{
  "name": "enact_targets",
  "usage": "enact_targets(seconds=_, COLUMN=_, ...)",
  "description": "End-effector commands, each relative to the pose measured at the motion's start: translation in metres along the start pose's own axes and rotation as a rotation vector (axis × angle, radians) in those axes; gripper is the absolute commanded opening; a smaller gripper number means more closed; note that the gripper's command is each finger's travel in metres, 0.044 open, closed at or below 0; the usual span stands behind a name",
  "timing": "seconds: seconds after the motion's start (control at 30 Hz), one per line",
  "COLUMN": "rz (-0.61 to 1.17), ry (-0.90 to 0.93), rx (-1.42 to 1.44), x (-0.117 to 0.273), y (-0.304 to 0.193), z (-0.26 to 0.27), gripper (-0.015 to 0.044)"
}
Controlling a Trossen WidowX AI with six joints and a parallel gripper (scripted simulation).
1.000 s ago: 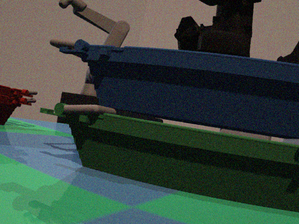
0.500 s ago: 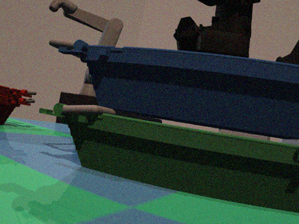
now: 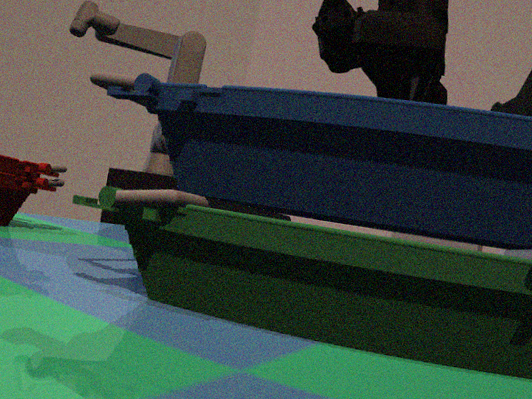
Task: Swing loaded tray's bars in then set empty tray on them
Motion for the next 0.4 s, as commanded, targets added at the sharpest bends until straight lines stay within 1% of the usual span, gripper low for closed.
enact_targets(seconds=0.0, rz=-0.006, ry=-0.002, rx=0.005, x=0.026, y=0.001, z=0.0, gripper=0.044)
enact_targets(seconds=0.23, rz=-0.001, ry=-0.001, rx=0.004, x=0.072, y=-0.002, z=-0.003, gripper=0.044)
enact_targets(seconds=0.33, rz=-0.001, ry=-0.001, rx=0.004, x=0.076, y=-0.003, z=-0.004, gripper=0.044)
enact_targets(seconds=0.37, rz=-0.004, ry=0.007, rx=0.0, x=0.068, y=-0.001, z=-0.004, gripper=0.044)
Point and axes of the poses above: the point midway between the two fingers, 35 mm back from their tips, its own x axis back along the fingers, its own z axis across the jaws, y = z × x, the point moved 5 cm from there along x, back along the fingers, and after that the axes turned 13 degrees about x, right-handed, at the moved point
